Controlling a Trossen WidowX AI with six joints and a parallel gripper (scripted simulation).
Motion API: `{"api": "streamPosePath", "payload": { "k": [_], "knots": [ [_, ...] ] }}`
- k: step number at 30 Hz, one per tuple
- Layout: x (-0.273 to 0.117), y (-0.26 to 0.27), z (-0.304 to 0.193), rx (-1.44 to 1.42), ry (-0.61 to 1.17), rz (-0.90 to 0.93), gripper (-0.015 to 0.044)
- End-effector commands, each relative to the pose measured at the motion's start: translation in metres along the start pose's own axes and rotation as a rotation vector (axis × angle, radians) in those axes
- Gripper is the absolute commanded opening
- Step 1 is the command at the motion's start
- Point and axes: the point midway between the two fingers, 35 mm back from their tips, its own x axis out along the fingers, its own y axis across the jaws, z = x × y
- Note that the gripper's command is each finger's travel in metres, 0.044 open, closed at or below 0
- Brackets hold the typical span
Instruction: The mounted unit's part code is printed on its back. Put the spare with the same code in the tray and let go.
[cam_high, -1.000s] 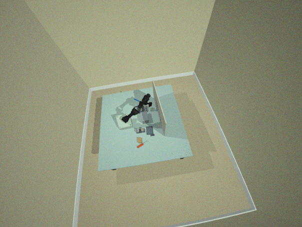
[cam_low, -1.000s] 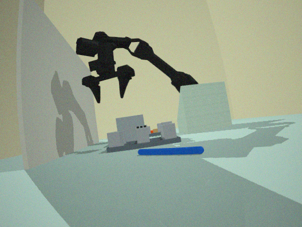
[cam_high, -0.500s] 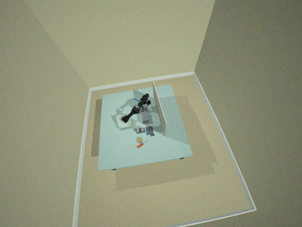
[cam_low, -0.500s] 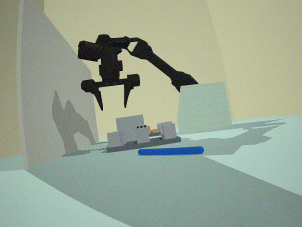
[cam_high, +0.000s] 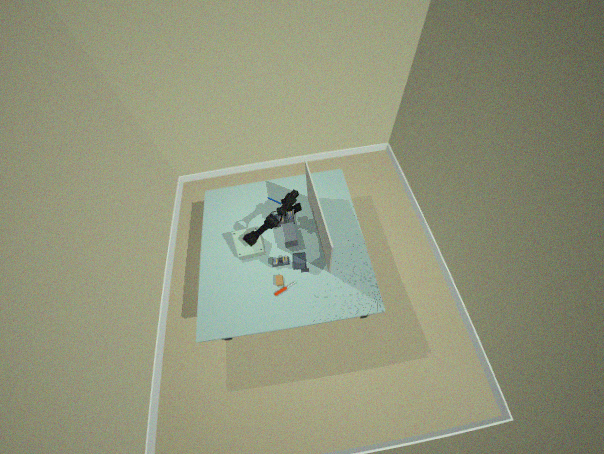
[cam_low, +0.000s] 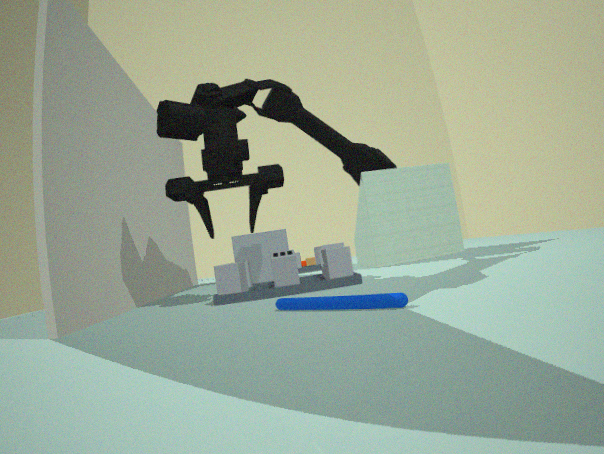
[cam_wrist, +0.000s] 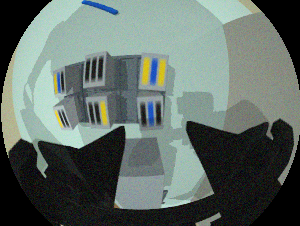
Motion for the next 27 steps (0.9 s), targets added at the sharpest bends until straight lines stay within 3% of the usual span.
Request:
{"api": "streamPosePath", "payload": {
  "k": [1, 27],
  "knots": [
    [0.008, 0.001, -0.001, -0.005, 0.006, 0.003, 0.0300],
    [0.051, 0.000, -0.001, -0.005, 0.007, 0.002, 0.0300]
  ]
}}
